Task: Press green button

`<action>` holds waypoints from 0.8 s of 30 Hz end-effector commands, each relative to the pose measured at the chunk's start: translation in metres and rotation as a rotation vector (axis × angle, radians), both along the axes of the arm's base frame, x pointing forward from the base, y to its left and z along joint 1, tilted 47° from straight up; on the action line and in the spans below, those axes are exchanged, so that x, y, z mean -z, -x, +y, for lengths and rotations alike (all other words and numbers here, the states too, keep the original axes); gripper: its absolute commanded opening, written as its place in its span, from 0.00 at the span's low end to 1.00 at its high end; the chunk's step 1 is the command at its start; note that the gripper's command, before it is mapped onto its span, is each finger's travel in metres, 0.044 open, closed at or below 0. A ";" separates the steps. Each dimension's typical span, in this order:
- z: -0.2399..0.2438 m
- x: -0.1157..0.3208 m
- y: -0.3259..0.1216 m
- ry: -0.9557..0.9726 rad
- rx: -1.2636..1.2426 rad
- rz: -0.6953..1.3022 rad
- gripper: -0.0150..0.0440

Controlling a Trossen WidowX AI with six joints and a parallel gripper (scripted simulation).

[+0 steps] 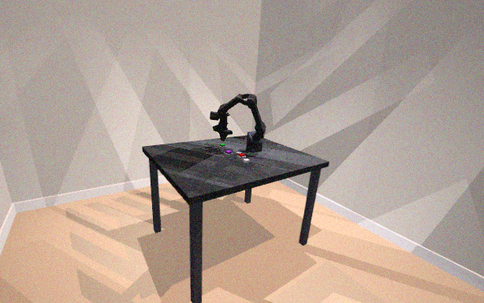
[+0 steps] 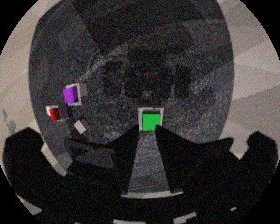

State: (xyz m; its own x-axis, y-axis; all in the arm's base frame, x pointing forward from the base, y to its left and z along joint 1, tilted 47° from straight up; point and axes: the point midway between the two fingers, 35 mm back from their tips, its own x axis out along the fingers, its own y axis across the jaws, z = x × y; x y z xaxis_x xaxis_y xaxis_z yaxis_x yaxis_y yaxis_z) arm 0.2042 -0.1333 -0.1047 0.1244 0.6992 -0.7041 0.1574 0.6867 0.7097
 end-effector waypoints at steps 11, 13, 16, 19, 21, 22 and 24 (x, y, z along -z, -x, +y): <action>0.069 -0.147 -0.077 0.051 0.015 -0.019 0.93; 0.091 -0.175 -0.081 0.042 0.014 -0.020 0.93; 0.125 -0.216 -0.080 0.021 0.009 -0.019 0.93; 0.160 -0.255 -0.070 -0.006 0.001 -0.016 0.93; 0.175 -0.272 -0.062 -0.021 -0.005 -0.014 0.93; 0.180 -0.277 -0.059 -0.025 -0.007 -0.013 0.93; 0.183 -0.281 -0.057 -0.029 -0.008 -0.012 0.93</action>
State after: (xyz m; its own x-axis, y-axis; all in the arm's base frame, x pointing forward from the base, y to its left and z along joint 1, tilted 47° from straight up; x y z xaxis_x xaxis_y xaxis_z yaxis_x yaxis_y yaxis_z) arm 0.2692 0.0381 0.1630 0.1347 0.7097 -0.6915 0.1270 0.6798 0.7223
